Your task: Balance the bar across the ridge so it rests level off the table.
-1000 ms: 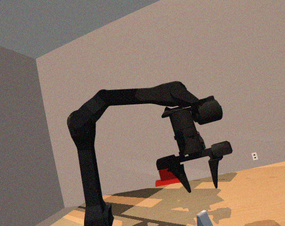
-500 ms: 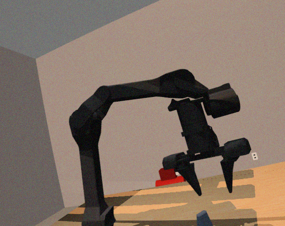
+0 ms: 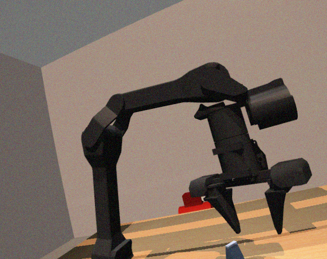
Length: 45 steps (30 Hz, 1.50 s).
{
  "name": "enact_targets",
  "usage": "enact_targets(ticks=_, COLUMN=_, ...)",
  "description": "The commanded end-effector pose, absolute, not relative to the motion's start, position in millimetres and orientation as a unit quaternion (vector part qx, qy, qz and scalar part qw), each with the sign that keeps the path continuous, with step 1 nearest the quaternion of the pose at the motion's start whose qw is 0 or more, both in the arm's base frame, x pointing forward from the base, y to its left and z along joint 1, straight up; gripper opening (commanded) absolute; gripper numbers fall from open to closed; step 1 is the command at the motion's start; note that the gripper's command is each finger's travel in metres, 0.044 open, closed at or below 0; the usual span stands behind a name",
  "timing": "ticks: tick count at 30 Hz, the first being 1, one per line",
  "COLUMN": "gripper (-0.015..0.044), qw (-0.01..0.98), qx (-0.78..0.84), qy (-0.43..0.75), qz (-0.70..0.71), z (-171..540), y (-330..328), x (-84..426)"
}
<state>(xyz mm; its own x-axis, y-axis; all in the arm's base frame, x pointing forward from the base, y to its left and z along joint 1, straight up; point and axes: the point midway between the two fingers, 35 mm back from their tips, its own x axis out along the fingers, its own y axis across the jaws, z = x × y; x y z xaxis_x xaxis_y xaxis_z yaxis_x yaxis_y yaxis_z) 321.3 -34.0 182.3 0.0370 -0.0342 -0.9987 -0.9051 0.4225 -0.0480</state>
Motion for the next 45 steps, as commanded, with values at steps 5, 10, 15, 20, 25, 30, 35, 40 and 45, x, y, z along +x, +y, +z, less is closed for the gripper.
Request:
enact_targets(ticks=5, gripper=0.0315, qw=0.616, qx=-0.371, qy=0.602, qz=0.348, z=185, y=-70, x=324)
enact_targets(ticks=10, gripper=0.0315, qw=0.624, qx=-0.356, qy=0.607, qz=0.339, z=186, y=-91, x=323)
enact_targets(ticks=15, gripper=0.0315, qw=0.625, qx=-0.356, qy=0.607, qz=0.338, z=175, y=-92, x=326)
enact_targets(ticks=20, gripper=0.0315, qw=0.625, qx=-0.356, qy=0.607, qz=0.338, z=144, y=-94, x=330)
enact_targets(ticks=25, gripper=0.0315, qw=0.625, qx=-0.356, qy=0.607, qz=0.338, z=112, y=-94, x=330)
enact_targets(ticks=30, gripper=0.0315, qw=0.625, qx=-0.356, qy=0.607, qz=0.338, z=81, y=-93, x=327)
enact_targets(ticks=35, gripper=0.0315, qw=0.625, qx=-0.356, qy=0.607, qz=0.338, z=76, y=-93, x=327)
enact_targets(ticks=40, gripper=0.0315, qw=0.625, qx=-0.356, qy=0.607, qz=0.338, z=73, y=-93, x=327)
enact_targets(ticks=45, gripper=0.0315, qw=0.625, qx=-0.356, qy=0.607, qz=0.338, z=65, y=-93, x=327)
